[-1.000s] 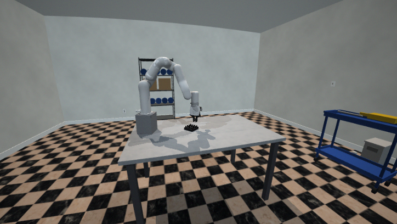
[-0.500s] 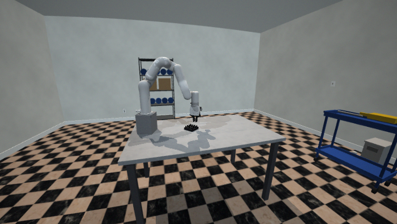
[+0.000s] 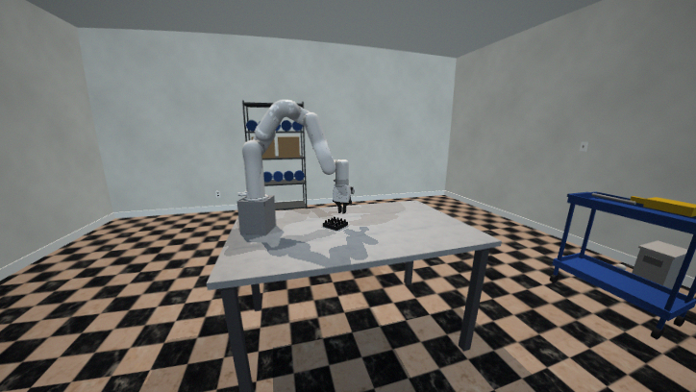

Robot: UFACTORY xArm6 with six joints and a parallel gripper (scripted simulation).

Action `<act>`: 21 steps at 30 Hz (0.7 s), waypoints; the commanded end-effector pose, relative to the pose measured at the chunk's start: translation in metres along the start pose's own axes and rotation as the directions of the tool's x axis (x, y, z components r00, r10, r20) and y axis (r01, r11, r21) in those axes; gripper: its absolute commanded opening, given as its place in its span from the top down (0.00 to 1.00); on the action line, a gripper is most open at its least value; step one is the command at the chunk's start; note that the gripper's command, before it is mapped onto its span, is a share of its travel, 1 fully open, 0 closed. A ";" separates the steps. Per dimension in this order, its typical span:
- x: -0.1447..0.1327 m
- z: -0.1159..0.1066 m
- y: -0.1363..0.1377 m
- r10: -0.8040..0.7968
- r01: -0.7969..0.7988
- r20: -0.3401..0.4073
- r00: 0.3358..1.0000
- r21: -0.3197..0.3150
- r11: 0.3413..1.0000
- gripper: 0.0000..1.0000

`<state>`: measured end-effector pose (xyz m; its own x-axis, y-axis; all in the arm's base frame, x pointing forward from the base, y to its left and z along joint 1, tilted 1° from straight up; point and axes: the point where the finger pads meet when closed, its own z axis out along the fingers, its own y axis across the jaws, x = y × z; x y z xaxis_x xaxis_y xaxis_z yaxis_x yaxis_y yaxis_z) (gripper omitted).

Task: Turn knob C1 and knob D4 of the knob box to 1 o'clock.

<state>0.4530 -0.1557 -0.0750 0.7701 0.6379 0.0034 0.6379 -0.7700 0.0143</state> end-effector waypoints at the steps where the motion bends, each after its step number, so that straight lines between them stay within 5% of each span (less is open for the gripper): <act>1: 0.001 -0.001 0.001 0.000 0.000 -0.002 1.000 -0.004 1.000 0.81; 21: 0.001 0.001 0.002 -0.015 0.015 -0.003 1.000 -0.003 1.000 0.81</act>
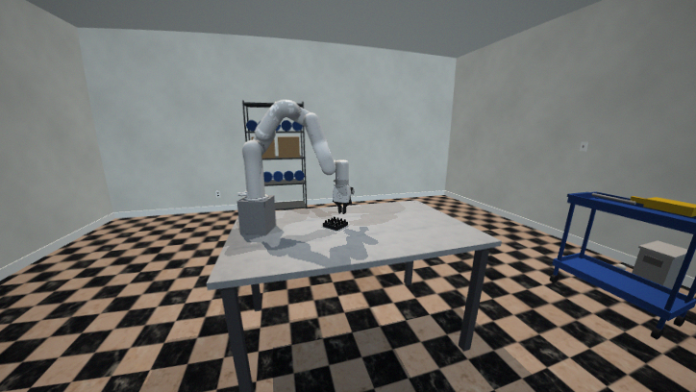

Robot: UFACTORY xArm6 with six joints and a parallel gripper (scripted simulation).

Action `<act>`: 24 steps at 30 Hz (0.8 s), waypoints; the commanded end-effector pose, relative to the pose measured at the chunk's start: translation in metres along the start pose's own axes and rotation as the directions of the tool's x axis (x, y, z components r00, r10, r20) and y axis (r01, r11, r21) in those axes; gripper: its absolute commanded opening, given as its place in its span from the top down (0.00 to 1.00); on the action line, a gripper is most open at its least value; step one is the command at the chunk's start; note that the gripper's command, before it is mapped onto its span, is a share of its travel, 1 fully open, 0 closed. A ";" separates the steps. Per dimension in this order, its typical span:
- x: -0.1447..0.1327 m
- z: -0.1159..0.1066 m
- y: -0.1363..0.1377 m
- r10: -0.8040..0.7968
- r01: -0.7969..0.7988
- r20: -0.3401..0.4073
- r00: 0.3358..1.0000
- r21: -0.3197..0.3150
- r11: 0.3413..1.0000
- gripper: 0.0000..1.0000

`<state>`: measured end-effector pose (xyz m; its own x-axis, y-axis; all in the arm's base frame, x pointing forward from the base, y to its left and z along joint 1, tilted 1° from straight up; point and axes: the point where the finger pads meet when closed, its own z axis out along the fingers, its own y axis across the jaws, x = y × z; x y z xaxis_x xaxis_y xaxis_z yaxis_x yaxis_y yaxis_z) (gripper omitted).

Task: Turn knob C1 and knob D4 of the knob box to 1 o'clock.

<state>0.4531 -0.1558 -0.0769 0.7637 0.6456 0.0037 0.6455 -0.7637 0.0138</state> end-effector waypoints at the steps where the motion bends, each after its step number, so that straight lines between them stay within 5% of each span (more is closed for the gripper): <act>1: 0.001 0.000 0.001 -0.008 0.008 -0.003 1.000 -0.003 1.000 0.81; 24: 0.000 0.025 0.002 -0.016 0.016 -0.003 1.000 -0.003 1.000 0.81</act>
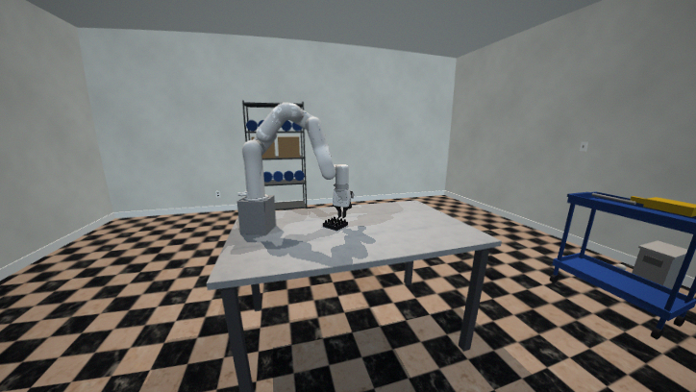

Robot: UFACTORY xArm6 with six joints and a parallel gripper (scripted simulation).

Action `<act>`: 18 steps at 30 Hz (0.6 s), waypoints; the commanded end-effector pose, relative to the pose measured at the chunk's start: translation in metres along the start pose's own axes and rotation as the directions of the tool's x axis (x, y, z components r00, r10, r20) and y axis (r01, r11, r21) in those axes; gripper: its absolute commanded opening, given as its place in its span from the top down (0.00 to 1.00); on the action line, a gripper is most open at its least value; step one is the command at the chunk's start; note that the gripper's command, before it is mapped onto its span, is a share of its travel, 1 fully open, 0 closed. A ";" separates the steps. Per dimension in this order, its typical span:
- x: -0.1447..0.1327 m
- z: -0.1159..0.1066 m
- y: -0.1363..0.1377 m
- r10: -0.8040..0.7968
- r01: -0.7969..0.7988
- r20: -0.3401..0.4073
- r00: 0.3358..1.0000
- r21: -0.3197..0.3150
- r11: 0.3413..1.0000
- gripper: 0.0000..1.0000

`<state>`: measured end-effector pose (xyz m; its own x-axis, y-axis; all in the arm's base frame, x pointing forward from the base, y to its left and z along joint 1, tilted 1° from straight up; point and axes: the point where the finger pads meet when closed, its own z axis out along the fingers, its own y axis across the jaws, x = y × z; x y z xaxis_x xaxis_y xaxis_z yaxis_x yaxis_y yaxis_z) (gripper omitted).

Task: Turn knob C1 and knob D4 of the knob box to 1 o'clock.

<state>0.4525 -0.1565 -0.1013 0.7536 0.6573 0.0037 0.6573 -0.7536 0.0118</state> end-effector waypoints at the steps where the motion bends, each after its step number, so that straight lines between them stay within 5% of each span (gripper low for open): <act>1: 0.001 0.002 0.002 0.000 0.000 -0.003 1.000 -0.005 1.000 0.81; 18: 0.001 0.015 0.002 0.000 0.000 -0.003 1.000 -0.005 1.000 0.81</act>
